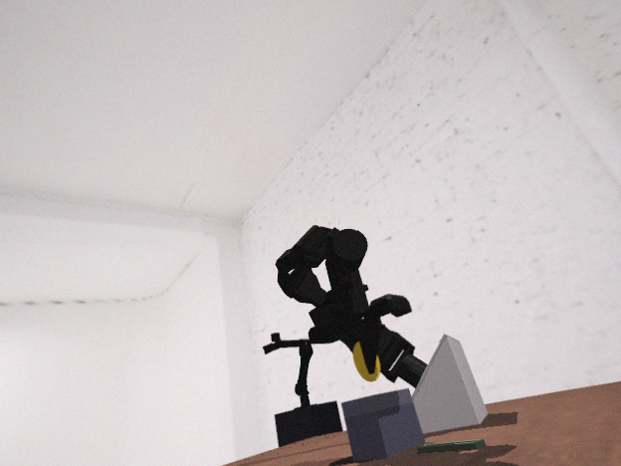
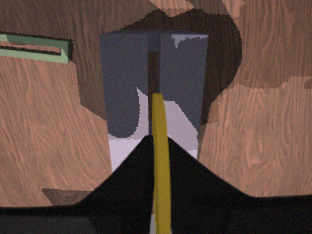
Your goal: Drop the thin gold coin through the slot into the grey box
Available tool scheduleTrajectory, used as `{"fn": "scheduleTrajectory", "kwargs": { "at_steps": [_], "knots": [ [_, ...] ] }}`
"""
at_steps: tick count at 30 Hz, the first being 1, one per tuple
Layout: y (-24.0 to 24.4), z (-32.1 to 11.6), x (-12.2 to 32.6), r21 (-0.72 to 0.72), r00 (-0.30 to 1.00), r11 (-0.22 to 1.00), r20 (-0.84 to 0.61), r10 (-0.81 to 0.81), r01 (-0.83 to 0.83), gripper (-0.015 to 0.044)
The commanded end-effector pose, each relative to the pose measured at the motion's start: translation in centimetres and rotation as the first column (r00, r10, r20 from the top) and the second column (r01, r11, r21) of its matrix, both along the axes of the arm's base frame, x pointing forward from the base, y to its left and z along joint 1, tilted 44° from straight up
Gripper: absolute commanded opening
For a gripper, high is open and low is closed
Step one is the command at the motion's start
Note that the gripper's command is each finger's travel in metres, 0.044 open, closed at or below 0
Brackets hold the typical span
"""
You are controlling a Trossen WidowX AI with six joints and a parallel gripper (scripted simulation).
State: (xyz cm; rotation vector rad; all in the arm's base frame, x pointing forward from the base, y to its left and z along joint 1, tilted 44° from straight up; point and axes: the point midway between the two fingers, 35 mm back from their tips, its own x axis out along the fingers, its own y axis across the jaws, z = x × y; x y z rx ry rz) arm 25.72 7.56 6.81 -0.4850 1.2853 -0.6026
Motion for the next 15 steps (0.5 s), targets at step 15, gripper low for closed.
{"fn": "scheduleTrajectory", "kwargs": {
  "at_steps": [15],
  "knots": [
    [-0.27, -0.33, 0.09, 0.001, 1.0, 1.0, 0.003, -0.004, 0.004, 0.0]
  ]
}}
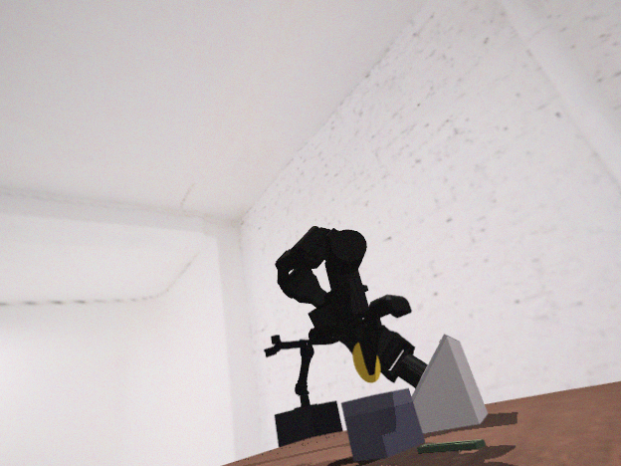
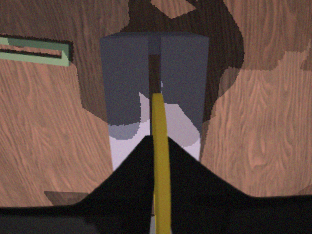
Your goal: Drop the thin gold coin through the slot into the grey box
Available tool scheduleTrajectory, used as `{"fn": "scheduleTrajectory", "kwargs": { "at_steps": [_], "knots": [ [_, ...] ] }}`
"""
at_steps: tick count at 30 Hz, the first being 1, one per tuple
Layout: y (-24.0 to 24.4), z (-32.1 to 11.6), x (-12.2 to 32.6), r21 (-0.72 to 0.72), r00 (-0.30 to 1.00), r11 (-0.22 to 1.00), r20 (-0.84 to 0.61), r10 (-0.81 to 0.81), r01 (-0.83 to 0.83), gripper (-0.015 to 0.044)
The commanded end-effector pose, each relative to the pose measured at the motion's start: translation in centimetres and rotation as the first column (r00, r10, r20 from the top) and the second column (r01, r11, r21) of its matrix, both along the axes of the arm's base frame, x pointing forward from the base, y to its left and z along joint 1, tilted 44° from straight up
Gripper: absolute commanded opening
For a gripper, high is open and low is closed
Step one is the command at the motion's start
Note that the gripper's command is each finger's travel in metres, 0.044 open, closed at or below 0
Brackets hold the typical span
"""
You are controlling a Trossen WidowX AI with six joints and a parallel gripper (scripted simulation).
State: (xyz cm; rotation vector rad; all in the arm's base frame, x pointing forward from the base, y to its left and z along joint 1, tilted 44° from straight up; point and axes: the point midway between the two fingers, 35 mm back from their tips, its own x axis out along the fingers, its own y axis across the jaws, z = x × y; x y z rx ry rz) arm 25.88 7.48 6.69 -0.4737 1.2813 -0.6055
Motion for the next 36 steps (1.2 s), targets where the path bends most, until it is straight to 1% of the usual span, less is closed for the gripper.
{"fn": "scheduleTrajectory", "kwargs": {
  "at_steps": [1, 36],
  "knots": [
    [-0.23, -0.24, -0.11, -0.005, 1.0, 1.0, -0.006, 0.003, -0.003, 0.0],
    [-1.17, -1.16, 0.02, -0.006, 1.0, 1.0, -0.008, 0.006, -0.007, 0.0]
  ]
}}
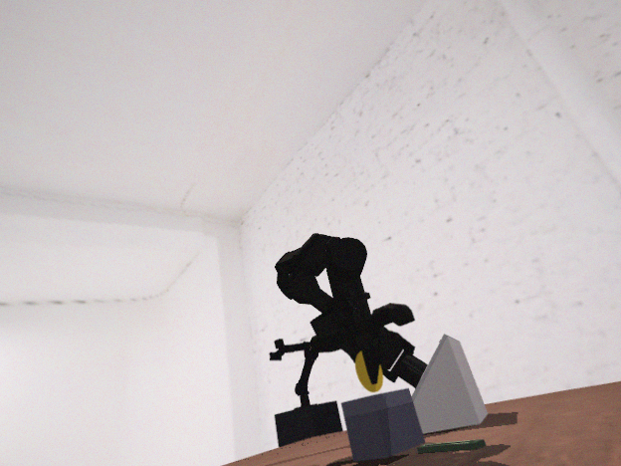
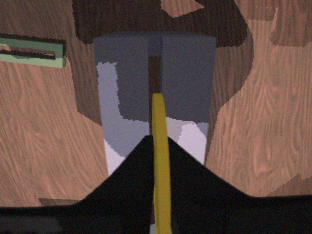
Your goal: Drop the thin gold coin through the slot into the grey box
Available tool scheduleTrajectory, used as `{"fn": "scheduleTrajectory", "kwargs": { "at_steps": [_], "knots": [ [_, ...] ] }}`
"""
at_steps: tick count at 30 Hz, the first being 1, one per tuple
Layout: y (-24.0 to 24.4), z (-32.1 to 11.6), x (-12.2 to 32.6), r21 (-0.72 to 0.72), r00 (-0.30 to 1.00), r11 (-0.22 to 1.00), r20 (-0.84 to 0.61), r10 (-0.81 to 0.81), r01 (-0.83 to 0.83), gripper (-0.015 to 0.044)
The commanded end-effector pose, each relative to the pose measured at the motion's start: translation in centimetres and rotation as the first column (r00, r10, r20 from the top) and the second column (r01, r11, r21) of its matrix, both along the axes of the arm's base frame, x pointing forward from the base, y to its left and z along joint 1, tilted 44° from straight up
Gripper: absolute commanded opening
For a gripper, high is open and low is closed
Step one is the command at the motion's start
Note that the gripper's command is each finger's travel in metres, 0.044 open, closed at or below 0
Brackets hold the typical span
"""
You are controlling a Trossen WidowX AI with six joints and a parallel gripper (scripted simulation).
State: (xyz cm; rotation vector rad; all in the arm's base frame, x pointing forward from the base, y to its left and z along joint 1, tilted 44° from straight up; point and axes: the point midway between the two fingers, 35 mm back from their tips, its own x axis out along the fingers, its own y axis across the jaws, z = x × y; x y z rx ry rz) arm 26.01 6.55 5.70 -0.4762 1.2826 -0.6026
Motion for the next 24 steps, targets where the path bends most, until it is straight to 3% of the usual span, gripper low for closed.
{"fn": "scheduleTrajectory", "kwargs": {
  "at_steps": [1, 3, 9, 18, 24],
  "knots": [
    [-0.3, -0.2, -0.1, -0.006, 1.0, 1.0, -0.006, 0.004, -0.004, 0.0],
    [-0.3, -0.3, -0.1, -0.006, 1.0, 1.0, -0.006, 0.004, -0.004, 0.0],
    [-0.1, -0.1, 0.0, 0.0, 1.0, 1.0, 0.0, 0.0, 0.0, 0.0157],
    [-0.1, -0.1, 0.0, 0.0, 1.0, 1.0, 0.0, 0.0, 0.0, 0.0161],
    [1.1, 1.1, -0.3, 0.0, 1.0, 1.0, -0.001, 0.001, -0.001, 0.0318]
  ]
}}
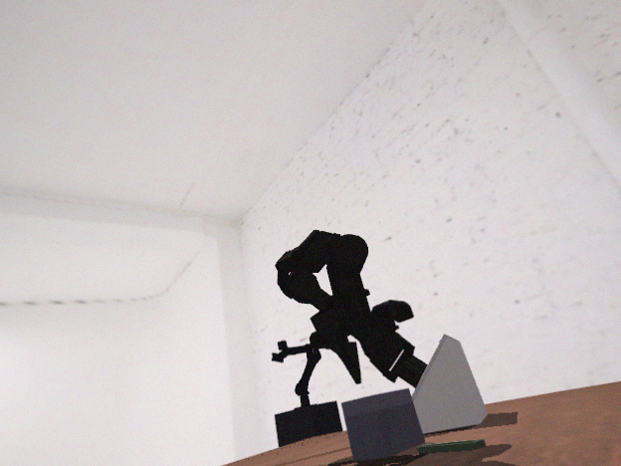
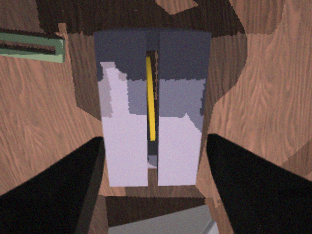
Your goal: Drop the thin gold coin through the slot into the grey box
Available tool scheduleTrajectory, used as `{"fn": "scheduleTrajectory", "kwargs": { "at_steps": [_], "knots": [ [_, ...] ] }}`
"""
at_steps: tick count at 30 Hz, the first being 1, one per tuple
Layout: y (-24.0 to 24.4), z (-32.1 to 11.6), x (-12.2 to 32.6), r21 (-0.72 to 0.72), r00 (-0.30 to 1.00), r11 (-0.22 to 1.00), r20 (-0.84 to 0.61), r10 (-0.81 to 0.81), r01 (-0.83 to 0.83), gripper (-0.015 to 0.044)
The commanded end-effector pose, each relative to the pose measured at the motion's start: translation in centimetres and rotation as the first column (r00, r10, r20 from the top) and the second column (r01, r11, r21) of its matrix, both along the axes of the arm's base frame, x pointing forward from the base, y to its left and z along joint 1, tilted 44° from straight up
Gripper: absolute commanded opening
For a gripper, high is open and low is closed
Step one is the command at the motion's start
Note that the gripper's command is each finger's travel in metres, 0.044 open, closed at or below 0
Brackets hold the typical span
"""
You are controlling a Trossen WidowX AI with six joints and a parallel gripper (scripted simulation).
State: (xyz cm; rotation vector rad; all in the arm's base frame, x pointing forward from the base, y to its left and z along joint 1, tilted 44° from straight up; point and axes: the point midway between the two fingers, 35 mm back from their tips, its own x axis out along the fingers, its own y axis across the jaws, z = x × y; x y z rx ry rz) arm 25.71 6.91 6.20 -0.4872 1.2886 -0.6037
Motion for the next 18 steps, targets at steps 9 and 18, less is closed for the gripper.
{"fn": "scheduleTrajectory", "kwargs": {
  "at_steps": [9, 18],
  "knots": [
    [3.3, 3.8, -1.1, -0.001, 1.0, 1.0, 0.002, 0.001, -0.001, 0.044],
    [3.3, 3.8, -1.1, -0.001, 1.0, 1.0, 0.002, 0.001, -0.001, 0.044]
  ]
}}
